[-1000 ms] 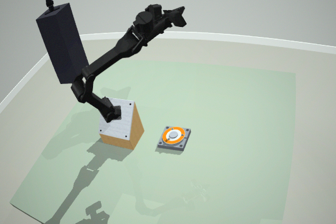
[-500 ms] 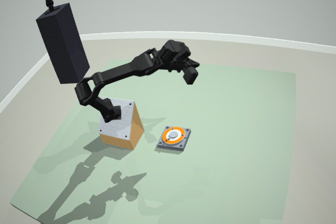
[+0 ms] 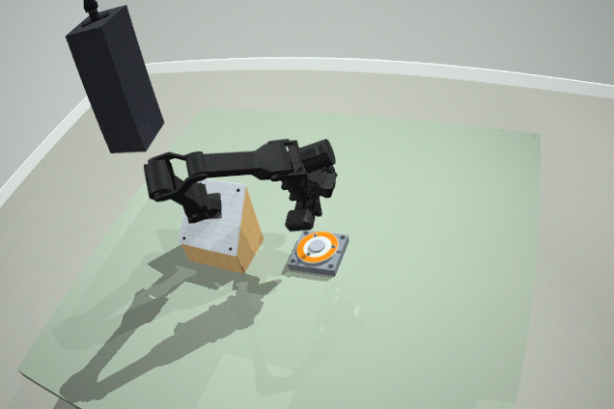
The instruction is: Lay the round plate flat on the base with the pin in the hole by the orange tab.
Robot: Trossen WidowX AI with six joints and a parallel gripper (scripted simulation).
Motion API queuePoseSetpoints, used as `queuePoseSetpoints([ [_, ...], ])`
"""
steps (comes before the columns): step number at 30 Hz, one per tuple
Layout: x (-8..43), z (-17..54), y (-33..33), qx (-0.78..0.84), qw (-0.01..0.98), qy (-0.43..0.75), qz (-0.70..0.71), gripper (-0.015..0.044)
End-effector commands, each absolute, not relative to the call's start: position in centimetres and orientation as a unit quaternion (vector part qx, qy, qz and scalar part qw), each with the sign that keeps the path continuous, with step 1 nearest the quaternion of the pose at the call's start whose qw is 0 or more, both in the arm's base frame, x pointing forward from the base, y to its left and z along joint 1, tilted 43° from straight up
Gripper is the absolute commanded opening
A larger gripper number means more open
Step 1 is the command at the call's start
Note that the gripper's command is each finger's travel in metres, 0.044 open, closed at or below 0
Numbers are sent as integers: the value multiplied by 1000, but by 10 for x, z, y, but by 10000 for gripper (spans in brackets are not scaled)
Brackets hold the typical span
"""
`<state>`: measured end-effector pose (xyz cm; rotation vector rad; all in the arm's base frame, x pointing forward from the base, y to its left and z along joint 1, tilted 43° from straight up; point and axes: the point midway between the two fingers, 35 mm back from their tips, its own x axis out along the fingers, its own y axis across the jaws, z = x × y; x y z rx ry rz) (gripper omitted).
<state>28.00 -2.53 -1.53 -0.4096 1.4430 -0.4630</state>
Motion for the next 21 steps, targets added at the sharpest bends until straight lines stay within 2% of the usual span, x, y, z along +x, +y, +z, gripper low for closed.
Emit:
queuePoseSetpoints([
  [1, 229, -20, -63, -186, 645, 677, -302, 0],
  [3, 214, -19, -72, -188, 627, 682, -328, 0],
  [12, 217, -17, -77, -188, 627, 681, -328, 0],
  [21, 212, -44, -101, -188, 627, 681, -328, 0],
])
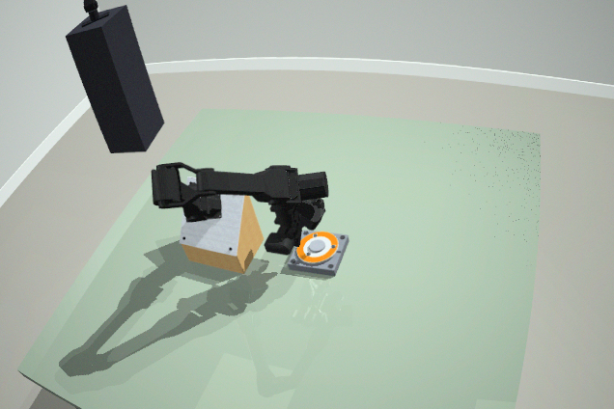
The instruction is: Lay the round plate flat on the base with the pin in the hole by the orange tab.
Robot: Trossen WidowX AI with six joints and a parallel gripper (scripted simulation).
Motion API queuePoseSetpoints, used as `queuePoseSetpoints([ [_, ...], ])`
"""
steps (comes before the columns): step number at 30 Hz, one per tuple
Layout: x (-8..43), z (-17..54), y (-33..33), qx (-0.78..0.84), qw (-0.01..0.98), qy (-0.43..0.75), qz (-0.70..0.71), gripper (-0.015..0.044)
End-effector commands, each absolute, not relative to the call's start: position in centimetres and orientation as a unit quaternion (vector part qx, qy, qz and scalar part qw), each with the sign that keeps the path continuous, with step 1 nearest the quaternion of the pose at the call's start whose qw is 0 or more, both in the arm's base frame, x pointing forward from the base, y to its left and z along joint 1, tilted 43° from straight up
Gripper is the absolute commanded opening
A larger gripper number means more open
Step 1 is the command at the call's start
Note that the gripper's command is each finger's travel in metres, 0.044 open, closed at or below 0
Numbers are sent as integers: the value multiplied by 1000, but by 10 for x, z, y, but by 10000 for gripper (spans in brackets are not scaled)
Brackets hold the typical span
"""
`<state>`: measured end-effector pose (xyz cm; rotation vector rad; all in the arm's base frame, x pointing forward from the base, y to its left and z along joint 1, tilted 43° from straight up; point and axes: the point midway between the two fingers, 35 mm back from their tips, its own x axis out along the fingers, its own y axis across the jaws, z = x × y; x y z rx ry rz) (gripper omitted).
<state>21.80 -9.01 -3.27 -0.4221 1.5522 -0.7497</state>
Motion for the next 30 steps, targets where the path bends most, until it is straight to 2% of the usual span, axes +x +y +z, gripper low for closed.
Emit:
queuePoseSetpoints([
  [1, 211, -47, -104, -188, 626, 681, -329, 0],
  [30, 229, -41, -124, -189, 626, 681, -329, 0],
])
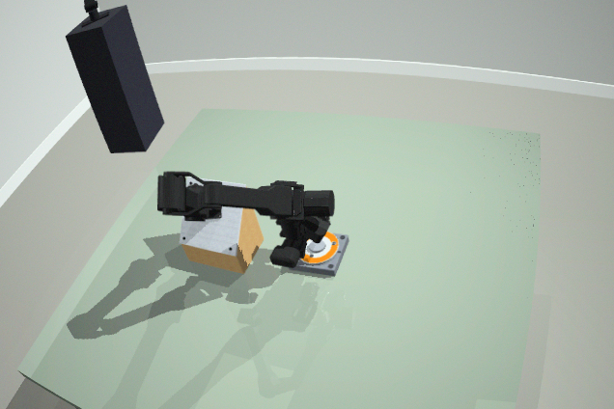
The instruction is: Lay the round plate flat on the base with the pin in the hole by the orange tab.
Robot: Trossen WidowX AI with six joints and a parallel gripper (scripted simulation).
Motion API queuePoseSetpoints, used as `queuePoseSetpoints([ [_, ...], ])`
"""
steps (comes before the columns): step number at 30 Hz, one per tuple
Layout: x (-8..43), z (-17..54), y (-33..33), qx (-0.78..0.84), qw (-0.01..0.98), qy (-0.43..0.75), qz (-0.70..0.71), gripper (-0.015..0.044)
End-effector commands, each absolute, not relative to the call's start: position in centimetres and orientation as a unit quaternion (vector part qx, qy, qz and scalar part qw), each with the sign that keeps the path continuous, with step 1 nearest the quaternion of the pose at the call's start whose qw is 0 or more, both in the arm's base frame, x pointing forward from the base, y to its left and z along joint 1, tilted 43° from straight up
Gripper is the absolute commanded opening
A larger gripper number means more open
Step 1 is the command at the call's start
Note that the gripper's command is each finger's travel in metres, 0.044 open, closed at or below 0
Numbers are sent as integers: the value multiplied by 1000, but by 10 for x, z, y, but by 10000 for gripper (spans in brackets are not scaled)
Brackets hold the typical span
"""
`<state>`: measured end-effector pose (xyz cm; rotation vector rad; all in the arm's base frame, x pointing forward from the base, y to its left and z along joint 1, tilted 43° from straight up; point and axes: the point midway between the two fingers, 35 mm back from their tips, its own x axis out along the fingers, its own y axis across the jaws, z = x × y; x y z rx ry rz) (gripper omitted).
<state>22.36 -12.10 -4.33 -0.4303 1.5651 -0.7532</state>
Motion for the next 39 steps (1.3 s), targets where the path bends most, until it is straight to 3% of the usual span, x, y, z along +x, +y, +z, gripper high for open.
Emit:
queuePoseSetpoints([
  [1, 230, -41, -125, -189, 626, 681, -329, 0],
  [39, 274, -42, -127, -188, 627, 680, -330, 0],
])
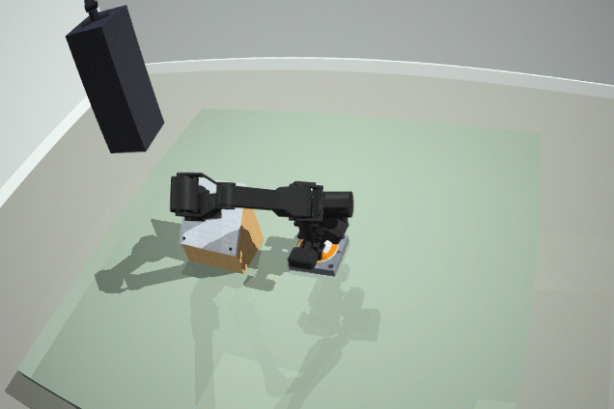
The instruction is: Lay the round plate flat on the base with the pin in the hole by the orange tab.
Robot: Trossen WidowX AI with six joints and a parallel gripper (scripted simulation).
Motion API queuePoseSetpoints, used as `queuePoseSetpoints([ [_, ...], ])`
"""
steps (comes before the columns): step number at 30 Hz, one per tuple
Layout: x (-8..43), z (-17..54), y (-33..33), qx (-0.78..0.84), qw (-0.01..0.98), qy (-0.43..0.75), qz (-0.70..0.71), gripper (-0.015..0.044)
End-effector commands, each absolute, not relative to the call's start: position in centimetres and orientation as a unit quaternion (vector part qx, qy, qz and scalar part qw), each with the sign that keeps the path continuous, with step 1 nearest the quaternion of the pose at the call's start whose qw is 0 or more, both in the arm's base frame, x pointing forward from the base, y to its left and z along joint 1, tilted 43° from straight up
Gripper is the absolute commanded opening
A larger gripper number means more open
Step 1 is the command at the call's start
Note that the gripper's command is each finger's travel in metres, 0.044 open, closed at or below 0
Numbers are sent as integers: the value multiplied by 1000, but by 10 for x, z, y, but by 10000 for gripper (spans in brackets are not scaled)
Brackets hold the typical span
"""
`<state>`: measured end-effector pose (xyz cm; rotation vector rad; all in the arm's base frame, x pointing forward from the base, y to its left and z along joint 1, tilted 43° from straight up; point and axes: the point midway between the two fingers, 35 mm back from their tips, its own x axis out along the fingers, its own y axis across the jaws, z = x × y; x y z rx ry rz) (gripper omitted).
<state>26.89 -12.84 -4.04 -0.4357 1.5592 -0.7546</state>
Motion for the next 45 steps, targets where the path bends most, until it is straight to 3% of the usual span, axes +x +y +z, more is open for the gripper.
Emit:
queuePoseSetpoints([
  [1, 275, -43, -127, -188, 627, 680, -330, 0],
  [45, 304, -49, -96, -187, 628, 680, -329, 0],
])
